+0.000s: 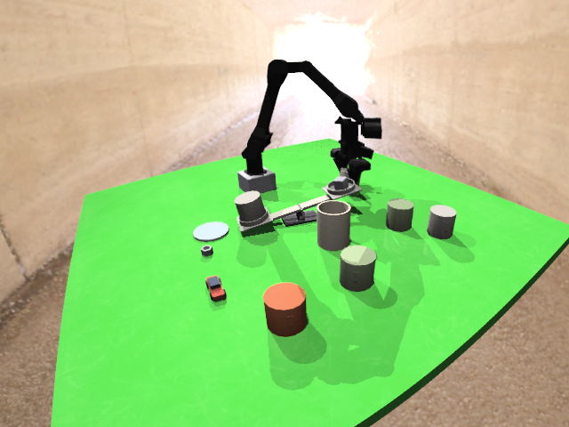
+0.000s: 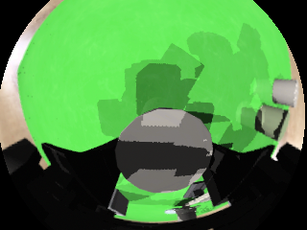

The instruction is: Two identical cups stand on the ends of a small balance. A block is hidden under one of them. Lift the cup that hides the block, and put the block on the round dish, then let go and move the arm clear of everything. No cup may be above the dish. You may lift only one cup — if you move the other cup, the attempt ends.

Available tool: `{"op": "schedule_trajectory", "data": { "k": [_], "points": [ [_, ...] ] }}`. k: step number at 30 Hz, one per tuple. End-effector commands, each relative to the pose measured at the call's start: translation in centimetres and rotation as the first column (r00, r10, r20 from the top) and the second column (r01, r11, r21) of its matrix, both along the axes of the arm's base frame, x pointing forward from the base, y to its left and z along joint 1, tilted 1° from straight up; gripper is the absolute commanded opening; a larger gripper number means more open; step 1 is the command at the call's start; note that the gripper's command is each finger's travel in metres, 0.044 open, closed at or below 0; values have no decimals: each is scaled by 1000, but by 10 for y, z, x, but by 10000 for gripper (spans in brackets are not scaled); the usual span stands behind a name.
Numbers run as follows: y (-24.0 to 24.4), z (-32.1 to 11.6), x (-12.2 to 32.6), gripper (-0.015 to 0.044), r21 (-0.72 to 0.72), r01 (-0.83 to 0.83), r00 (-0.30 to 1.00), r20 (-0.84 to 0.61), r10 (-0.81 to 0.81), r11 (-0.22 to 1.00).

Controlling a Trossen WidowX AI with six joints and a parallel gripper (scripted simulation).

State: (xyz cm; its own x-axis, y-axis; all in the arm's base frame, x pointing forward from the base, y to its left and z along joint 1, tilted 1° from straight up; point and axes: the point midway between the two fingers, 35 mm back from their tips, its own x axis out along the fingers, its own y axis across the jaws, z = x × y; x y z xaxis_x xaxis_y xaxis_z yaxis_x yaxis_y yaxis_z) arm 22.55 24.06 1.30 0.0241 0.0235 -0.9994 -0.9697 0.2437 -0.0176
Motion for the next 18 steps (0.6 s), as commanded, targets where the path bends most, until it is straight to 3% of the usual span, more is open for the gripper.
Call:
{"op": "schedule_trajectory", "data": {
  "k": [1, 2, 18],
  "points": [
    [1, -5, 1, 0, 3, 6, 1000, 5, -6, 1000],
    [1, -6, 1, 0, 3, 6, 1000, 5, -6, 1000],
    [0, 0, 0, 420, -2, 0, 1000, -2, 0, 1000]
  ]
}}
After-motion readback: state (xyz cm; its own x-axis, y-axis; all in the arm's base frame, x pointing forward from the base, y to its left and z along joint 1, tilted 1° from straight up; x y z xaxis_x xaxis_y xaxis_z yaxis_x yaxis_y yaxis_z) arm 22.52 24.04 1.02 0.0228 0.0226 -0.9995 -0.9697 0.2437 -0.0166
